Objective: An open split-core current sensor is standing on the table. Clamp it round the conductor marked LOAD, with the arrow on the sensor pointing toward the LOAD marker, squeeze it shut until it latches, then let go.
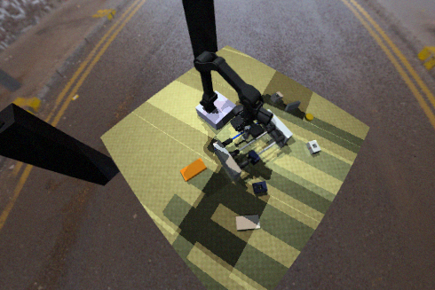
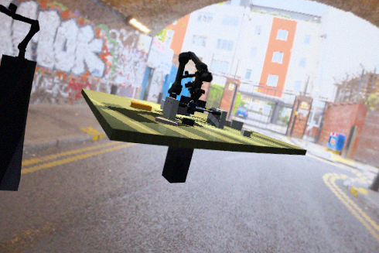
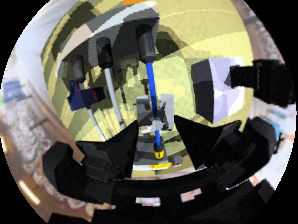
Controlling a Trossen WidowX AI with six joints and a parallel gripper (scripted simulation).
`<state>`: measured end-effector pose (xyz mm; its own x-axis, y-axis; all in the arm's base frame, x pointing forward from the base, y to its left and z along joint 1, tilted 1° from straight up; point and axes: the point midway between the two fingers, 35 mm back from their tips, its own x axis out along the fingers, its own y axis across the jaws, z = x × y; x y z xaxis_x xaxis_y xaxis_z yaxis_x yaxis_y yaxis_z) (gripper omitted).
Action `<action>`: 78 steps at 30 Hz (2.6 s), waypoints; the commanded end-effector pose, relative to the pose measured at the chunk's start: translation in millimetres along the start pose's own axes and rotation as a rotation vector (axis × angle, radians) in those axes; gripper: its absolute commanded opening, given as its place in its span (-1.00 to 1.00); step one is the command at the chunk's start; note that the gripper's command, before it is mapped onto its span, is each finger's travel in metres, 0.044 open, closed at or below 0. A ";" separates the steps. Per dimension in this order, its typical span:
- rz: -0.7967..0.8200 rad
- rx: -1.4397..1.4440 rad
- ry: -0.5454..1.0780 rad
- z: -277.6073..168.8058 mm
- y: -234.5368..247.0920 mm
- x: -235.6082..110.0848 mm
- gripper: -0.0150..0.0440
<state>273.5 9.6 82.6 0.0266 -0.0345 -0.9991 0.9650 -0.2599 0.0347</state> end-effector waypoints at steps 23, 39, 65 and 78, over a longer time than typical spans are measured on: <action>0.004 -0.003 0.001 -0.7 0.1 -1.6 -0.49; 0.004 -0.003 0.001 -0.7 0.1 -1.6 -0.49; 0.004 -0.003 0.001 -0.7 0.1 -1.6 1.00; -0.098 -0.007 0.011 1.7 1.0 35.8 1.00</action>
<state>275.2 6.2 52.0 -0.0583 -0.0061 -0.9983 0.9644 -0.2587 -0.0548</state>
